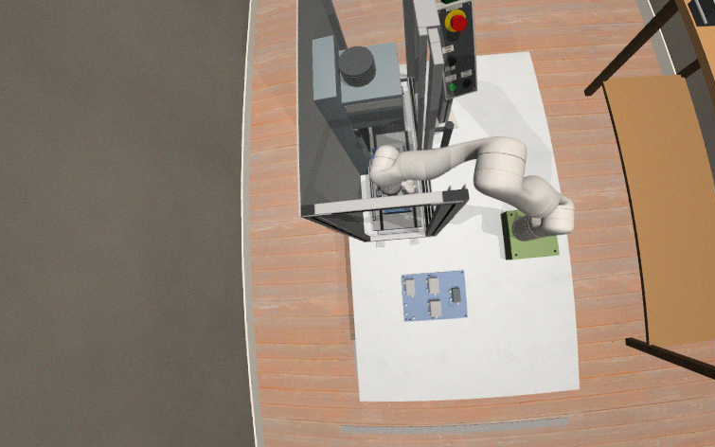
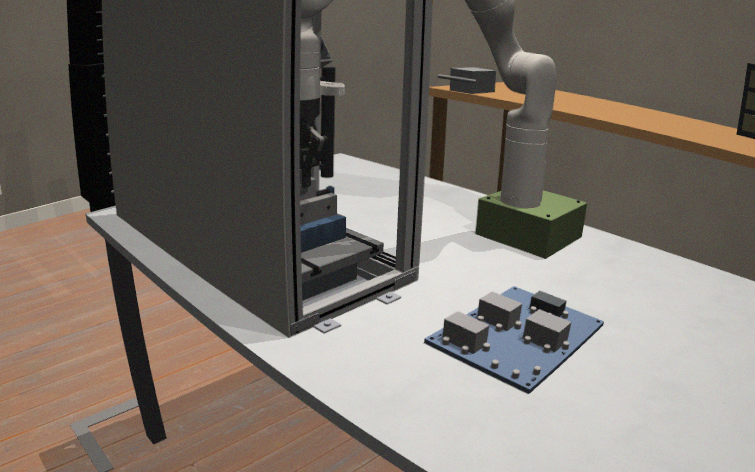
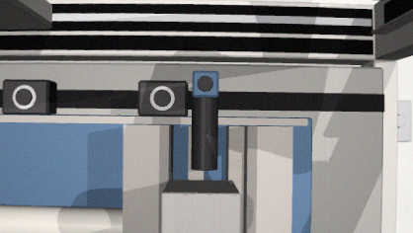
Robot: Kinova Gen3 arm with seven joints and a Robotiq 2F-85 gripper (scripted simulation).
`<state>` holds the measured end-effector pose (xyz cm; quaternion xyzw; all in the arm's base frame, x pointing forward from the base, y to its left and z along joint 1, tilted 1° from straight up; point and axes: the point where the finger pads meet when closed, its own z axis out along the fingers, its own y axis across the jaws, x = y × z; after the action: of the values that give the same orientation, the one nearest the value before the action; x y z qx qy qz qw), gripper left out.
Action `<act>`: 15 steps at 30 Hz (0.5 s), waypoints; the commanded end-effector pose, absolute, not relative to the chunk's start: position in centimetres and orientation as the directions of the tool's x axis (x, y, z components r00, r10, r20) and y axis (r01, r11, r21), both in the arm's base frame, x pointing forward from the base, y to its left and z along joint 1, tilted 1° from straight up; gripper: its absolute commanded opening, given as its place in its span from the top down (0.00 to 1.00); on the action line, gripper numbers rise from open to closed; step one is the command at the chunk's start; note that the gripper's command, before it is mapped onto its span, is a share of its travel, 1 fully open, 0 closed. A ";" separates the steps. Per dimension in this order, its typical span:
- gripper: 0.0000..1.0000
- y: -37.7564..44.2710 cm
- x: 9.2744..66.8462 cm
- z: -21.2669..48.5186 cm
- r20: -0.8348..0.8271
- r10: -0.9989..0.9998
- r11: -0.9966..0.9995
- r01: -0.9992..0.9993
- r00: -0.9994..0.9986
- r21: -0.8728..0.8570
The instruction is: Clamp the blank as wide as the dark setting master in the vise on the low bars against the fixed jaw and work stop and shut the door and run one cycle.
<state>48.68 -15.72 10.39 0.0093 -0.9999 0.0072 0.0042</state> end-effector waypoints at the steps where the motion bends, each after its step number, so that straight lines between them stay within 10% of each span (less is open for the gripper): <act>1: 0.90 -15.6 48.8 10.3 0.004 -0.018 1.000 -0.018 -1.000 -0.011; 15: 0.90 -15.5 48.8 10.1 0.004 -0.018 1.000 -0.018 -1.000 -0.011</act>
<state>48.66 -15.72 10.19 0.0093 -0.9999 0.0074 0.0042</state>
